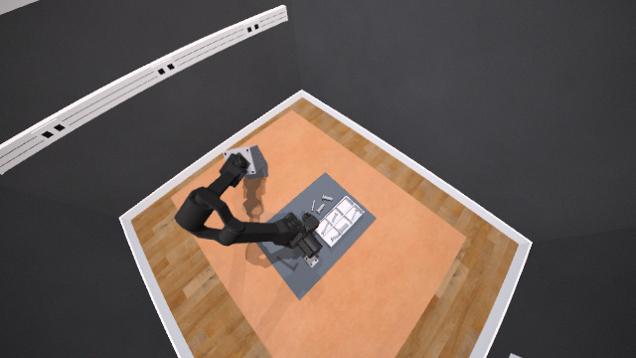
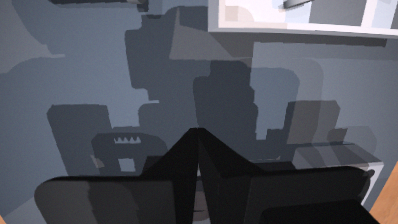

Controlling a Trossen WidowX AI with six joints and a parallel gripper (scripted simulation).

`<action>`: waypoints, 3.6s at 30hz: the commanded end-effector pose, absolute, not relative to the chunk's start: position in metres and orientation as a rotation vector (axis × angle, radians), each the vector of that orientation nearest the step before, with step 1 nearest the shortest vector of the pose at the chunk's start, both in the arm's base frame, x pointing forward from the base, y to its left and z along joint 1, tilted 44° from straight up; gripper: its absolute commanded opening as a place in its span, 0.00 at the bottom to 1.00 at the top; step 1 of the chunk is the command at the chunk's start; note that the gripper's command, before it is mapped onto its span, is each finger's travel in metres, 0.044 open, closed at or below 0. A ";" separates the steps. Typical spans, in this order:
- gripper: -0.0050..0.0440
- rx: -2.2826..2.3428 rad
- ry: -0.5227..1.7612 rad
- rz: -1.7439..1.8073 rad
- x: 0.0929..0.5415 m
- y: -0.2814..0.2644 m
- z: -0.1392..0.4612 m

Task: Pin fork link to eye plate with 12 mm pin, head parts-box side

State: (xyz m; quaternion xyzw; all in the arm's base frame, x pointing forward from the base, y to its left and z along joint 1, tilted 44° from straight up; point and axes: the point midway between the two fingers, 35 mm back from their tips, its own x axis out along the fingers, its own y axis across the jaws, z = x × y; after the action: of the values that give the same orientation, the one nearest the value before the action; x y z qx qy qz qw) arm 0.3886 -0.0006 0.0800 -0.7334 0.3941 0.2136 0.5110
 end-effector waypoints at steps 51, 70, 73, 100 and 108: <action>0.00 -1.764 0.946 0.500 0.388 -0.002 0.084; 0.00 -1.763 0.942 0.500 0.389 0.002 0.083; 0.00 -1.763 0.942 0.500 0.389 0.002 0.083; 0.00 -1.766 0.938 0.497 0.388 -0.004 0.087; 0.00 -1.766 0.940 0.497 0.388 -0.004 0.087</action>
State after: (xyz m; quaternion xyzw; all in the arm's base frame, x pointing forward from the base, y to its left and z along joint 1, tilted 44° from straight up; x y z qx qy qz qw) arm 0.3885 -0.0018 0.0803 -0.7333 0.3944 0.2133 0.5110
